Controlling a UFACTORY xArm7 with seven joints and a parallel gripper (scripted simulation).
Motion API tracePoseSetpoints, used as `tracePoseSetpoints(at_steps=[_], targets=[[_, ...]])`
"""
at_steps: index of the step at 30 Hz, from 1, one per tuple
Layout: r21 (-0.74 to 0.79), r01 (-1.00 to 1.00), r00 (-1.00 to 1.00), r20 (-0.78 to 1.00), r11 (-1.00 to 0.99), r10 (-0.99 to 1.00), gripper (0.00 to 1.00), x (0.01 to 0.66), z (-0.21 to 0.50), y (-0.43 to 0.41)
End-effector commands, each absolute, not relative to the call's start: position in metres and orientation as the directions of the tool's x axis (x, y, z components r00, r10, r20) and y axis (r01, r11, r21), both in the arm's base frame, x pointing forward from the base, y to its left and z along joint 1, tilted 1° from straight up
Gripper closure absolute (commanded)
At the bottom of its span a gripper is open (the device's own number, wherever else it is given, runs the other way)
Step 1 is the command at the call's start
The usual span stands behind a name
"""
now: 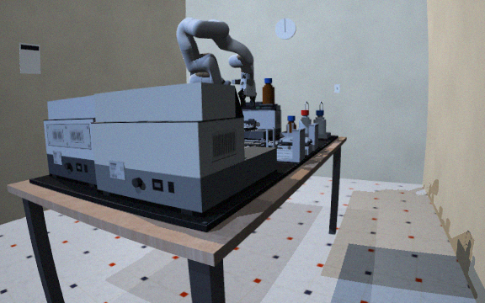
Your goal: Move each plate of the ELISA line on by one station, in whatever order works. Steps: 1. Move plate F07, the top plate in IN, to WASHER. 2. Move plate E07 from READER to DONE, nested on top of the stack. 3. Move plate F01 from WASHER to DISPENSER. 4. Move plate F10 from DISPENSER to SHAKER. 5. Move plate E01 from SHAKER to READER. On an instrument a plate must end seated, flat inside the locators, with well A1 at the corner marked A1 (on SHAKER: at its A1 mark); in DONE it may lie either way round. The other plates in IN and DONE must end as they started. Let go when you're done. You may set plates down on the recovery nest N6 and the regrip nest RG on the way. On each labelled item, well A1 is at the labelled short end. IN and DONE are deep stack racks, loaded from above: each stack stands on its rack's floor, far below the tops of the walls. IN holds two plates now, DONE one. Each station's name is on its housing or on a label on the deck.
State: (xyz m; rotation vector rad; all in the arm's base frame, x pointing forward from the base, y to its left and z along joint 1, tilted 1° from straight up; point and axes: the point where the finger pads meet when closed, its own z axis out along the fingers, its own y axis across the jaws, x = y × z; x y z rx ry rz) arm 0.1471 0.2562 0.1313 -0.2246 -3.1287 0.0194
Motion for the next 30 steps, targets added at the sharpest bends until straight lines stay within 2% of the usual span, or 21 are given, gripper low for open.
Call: tracePoseSetpoints(at_steps=[1,5,13,18,30], targets=[[-0.009,0.279,-0.96,0.001,0.96,0.279,0.0,0.16,0.133,0.251],[-0.009,0.355,-0.935,0.0,0.935,0.355,0.0,0.166,0.133,0.248],[-0.009,0.36,-0.933,0.0,0.933,0.36,0.0,0.187,0.133,0.235],[-0.009,0.538,-0.843,-0.002,0.843,0.538,0.0,0.198,0.133,0.223],[-0.009,0.608,-0.794,-0.003,0.794,0.608,0.0,0.22,0.133,0.2]])
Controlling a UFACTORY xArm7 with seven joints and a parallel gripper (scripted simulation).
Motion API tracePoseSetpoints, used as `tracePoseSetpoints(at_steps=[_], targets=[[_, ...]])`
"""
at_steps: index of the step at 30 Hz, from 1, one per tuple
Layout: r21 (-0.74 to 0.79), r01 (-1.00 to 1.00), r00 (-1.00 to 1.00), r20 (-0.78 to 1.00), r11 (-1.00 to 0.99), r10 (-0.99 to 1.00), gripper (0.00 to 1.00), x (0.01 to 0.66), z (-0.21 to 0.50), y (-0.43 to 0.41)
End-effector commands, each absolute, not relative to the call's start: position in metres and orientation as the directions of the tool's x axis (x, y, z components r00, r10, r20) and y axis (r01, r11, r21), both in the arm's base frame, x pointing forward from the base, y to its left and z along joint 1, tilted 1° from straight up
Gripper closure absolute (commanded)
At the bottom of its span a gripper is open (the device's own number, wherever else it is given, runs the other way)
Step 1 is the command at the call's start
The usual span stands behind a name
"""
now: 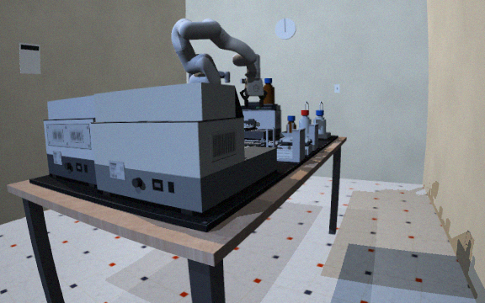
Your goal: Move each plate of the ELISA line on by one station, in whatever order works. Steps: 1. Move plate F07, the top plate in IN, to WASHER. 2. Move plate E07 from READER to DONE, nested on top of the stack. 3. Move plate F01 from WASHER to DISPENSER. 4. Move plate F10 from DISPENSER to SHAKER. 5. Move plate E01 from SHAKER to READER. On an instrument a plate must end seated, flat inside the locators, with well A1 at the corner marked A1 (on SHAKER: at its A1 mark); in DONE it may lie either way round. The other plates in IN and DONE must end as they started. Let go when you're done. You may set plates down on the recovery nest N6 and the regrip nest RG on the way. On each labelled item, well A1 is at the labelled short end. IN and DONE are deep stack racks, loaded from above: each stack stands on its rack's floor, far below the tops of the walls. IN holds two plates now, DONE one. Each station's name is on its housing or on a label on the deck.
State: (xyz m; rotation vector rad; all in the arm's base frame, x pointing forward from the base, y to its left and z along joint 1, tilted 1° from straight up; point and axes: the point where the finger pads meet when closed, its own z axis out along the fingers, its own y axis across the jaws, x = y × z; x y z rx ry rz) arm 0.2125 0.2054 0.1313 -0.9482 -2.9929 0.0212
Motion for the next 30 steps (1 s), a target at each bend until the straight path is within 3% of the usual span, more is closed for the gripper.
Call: tracePoseSetpoints(at_steps=[1,5,15,21,30], targets=[[-0.009,0.639,-0.769,-0.004,0.769,0.639,0.0,0.222,0.133,0.197],[-0.008,0.754,-0.657,-0.005,0.657,0.754,0.0,0.231,0.133,0.187],[-0.008,0.757,-0.653,-0.006,0.653,0.757,0.0,0.248,0.133,0.169],[-0.007,0.891,-0.454,-0.008,0.454,0.891,0.0,0.262,0.133,0.154],[-0.007,0.893,-0.45,-0.008,0.45,0.893,0.0,0.278,0.133,0.137]])
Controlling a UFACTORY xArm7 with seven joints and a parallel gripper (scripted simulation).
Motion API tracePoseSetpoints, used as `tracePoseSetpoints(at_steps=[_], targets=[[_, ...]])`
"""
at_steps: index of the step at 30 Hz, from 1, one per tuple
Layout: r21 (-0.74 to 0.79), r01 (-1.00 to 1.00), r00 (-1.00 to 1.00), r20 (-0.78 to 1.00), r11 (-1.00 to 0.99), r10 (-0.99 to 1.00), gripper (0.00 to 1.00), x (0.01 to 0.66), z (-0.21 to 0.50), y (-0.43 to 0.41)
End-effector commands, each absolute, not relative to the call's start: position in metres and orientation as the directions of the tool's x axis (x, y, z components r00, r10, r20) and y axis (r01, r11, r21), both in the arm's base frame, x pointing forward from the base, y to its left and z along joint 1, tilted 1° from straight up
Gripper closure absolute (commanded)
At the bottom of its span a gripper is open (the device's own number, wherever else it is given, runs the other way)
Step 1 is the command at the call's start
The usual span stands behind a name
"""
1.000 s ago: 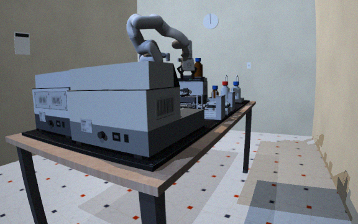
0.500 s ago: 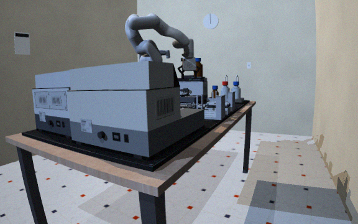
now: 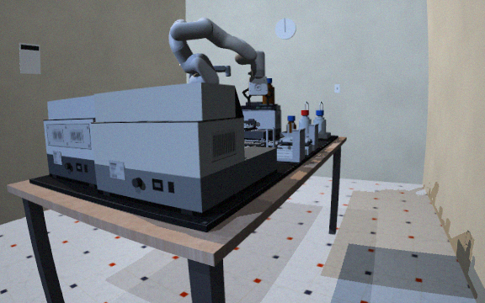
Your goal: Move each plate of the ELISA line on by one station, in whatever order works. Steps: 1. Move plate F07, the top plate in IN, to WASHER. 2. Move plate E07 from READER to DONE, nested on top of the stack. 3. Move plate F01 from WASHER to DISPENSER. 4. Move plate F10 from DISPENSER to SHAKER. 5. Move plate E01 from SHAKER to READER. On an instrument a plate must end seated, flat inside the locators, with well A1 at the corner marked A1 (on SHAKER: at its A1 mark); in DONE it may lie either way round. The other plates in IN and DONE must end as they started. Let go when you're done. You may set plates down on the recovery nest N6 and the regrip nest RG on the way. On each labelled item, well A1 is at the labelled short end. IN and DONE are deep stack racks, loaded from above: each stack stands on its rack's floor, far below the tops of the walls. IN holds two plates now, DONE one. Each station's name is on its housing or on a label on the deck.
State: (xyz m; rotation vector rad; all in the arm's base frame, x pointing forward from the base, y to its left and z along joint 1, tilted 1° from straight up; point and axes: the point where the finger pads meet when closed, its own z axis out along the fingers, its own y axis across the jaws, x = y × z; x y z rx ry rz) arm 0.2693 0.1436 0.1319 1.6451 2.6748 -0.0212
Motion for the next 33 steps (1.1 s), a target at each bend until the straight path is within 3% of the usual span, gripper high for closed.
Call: tracePoseSetpoints(at_steps=[1,7,17,23,33], targets=[[-0.007,0.893,-0.45,-0.008,0.45,0.893,0.0,0.279,0.133,0.135],[-0.004,0.974,-0.224,-0.009,0.224,0.974,0.0,0.293,0.133,0.121],[-0.004,0.976,-0.219,-0.01,0.219,0.976,0.0,0.31,0.134,0.102],[-0.002,1.0,0.019,-0.011,-0.019,1.0,0.0,0.323,0.134,0.087],[-0.002,1.0,0.024,-0.011,-0.024,1.0,0.0,0.34,0.134,0.069]])
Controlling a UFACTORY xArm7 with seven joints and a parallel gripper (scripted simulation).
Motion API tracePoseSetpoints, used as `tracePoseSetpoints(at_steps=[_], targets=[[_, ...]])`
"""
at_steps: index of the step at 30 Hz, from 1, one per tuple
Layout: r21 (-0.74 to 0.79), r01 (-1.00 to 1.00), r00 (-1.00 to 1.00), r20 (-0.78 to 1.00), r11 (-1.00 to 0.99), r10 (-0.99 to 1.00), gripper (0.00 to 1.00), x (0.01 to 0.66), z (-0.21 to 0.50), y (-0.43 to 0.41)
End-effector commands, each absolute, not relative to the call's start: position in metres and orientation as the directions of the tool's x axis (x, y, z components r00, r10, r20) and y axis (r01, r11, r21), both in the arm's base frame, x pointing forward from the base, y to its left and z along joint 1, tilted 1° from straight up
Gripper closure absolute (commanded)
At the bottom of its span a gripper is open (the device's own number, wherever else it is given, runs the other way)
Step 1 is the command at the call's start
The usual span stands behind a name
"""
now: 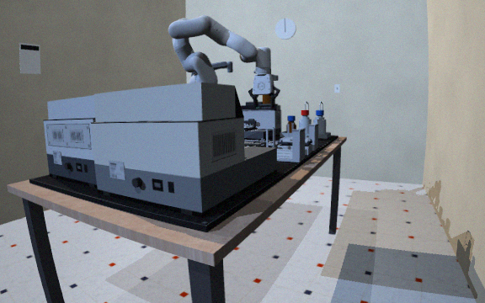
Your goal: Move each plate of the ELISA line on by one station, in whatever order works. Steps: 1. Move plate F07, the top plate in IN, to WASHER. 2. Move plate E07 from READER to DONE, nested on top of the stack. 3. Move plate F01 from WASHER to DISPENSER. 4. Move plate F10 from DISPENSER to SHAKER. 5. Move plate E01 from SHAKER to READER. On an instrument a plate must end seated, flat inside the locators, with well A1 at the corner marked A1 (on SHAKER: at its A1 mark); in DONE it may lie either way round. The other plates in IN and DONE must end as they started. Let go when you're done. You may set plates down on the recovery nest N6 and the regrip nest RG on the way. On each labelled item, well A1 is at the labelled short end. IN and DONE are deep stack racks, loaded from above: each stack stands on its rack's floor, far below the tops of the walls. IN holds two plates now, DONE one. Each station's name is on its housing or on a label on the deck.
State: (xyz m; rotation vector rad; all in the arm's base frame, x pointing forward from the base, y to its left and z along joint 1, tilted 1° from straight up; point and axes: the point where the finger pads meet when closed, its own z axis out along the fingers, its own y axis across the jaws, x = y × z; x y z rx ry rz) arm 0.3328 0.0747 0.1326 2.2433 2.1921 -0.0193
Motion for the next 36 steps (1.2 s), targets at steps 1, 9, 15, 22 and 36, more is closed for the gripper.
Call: tracePoseSetpoints(at_steps=[1,9,15,22,36], targets=[[-0.001,0.998,0.064,-0.011,-0.064,0.998,0.0,0.343,0.134,0.066],[0.001,0.964,0.266,-0.011,-0.266,0.964,0.0,0.361,0.134,0.047],[0.001,0.964,0.266,-0.011,-0.266,0.964,0.0,0.37,0.134,0.037],[0.004,0.873,0.488,-0.011,-0.488,0.873,0.0,0.385,0.134,0.021],[0.006,0.755,0.656,-0.01,-0.656,0.755,0.0,0.412,0.134,-0.009]])
